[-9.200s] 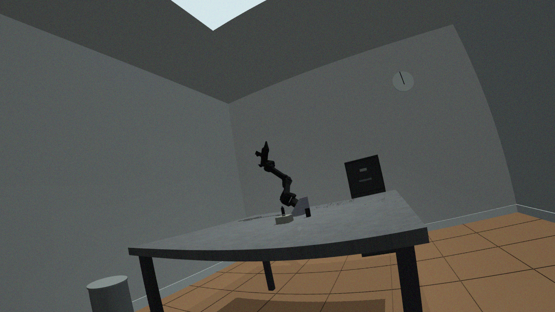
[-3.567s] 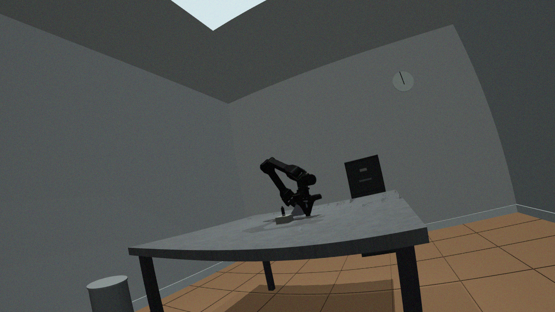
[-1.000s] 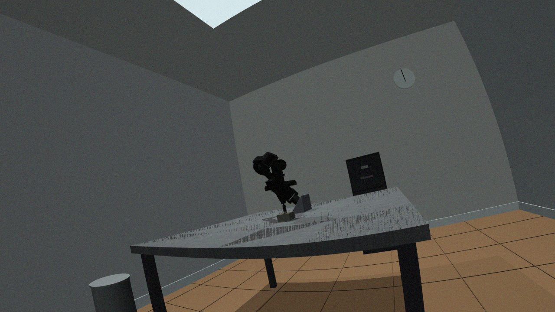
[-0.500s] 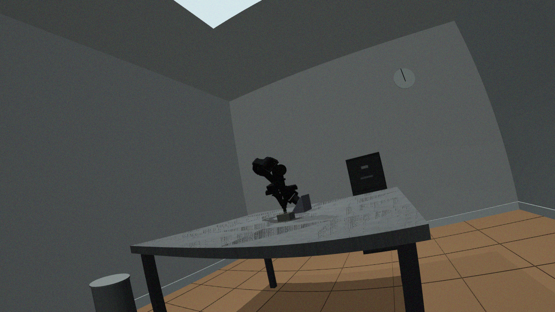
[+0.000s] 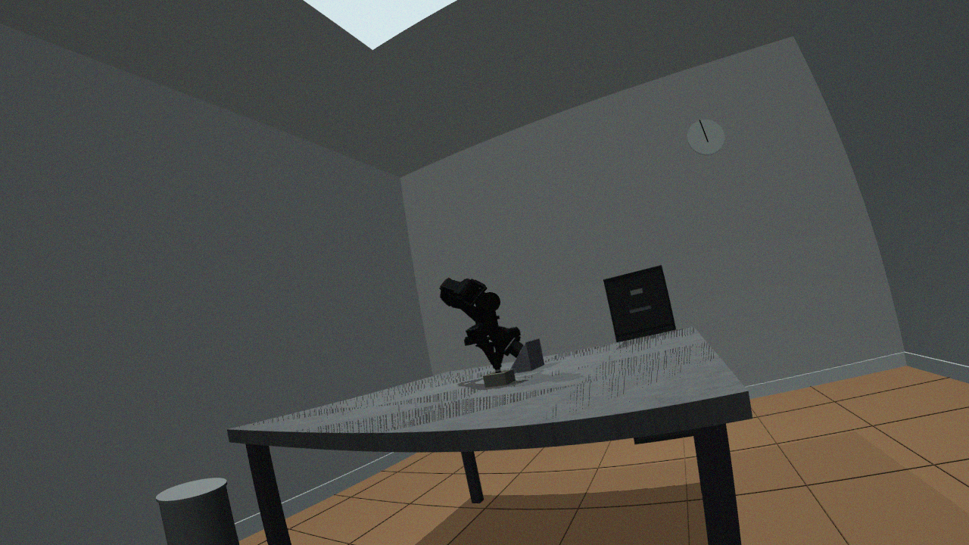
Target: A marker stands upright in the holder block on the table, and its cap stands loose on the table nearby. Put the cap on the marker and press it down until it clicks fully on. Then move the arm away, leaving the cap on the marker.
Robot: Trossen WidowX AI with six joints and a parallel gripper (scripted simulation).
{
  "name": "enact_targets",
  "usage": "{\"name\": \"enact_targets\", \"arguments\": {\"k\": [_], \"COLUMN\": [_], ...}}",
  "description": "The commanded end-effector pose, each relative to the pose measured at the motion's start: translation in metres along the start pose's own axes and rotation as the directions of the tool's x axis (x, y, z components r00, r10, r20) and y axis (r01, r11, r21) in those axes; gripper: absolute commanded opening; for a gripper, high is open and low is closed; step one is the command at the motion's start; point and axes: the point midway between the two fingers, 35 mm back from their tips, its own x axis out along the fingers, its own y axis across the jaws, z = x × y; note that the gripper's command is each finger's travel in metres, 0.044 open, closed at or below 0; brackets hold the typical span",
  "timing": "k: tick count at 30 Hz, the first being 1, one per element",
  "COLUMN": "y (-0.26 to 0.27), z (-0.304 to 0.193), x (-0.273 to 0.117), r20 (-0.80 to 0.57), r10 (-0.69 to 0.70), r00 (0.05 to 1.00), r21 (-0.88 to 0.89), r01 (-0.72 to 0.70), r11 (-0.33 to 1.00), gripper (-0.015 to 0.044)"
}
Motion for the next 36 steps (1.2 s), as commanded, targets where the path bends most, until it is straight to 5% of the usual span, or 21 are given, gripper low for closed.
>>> {"name": "enact_targets", "arguments": {"k": [1,11,23,28,36], "y": [0.000,0.000,0.000,0.000,0.000], "z": [0.000,0.000,-0.001,-0.001,-0.002], "x": [0.000,0.000,-0.075,-0.067,-0.067], "r20": [0.000,0.000,-0.002,0.006,0.007], "r10": [0.000,0.000,0.003,0.004,0.004], "r00": [1.000,1.000,1.000,1.000,1.000], "r21": [0.001,0.001,-0.001,-0.245,-0.259], "r01": [0.000,0.000,-0.003,-0.002,-0.002], "r11": [1.000,1.000,1.000,0.969,0.966], "gripper": [0.0184,0.0440,0.0440,0.0309,0.0099]}}
